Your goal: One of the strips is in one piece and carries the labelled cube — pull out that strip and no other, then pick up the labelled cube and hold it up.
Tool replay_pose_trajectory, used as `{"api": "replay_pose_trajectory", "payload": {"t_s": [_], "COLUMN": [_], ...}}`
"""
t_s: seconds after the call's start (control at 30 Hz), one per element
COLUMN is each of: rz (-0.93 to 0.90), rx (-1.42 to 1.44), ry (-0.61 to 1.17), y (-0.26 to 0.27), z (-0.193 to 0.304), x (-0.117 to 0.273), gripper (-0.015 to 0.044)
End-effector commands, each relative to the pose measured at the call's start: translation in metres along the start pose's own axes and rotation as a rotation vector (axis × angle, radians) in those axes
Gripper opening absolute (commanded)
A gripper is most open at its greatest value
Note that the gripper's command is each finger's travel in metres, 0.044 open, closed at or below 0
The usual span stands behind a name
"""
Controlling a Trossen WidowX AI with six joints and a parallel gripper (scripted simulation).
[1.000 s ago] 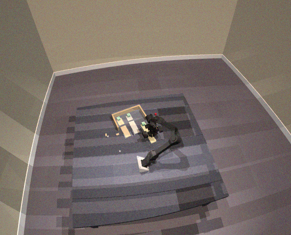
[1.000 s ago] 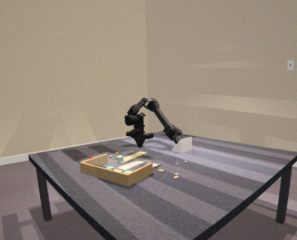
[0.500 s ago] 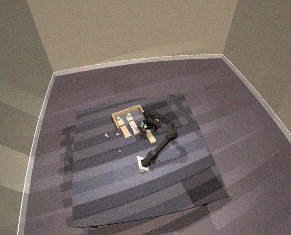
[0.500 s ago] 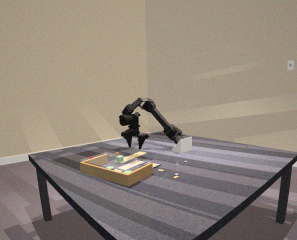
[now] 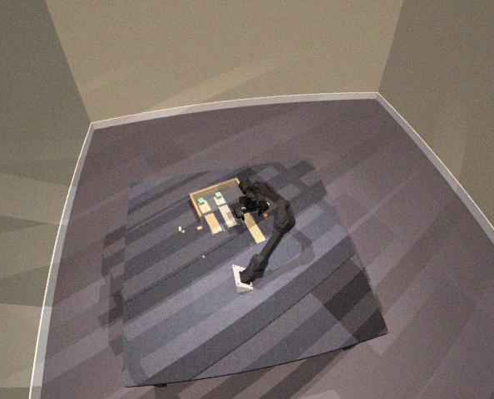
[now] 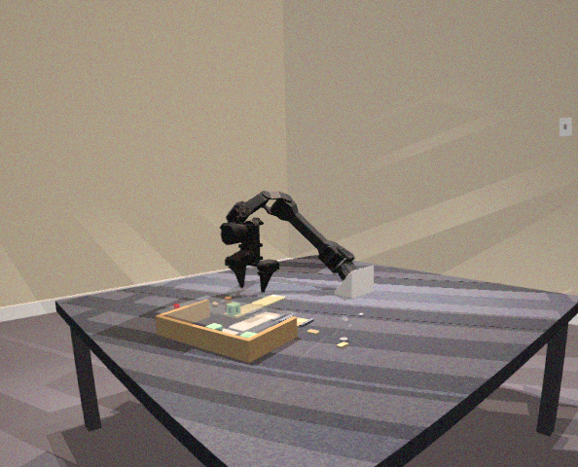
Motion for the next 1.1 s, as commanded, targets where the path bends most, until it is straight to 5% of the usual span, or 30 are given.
{"api": "replay_pose_trajectory", "payload": {"t_s": [0.0, 0.83, 1.07], "rz": [-0.003, -0.004, -0.004], "rx": [-0.003, -0.006, -0.006], "ry": [0.002, -0.001, -0.001], "y": [0.0, -0.002, -0.002], "z": [-0.016, -0.095, -0.096], "x": [0.001, 0.009, 0.0], "gripper": [0.044, 0.044, 0.0256]}}
Point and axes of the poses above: the point midway between the two fingers, 35 mm back from their tips, its own x axis back along the fingers, its own y axis across the jaws, z = x × y, the point moved 9 cm from there along x, back along the fingers, and after that the axes turned 8 degrees about x, right-handed, at the moved point
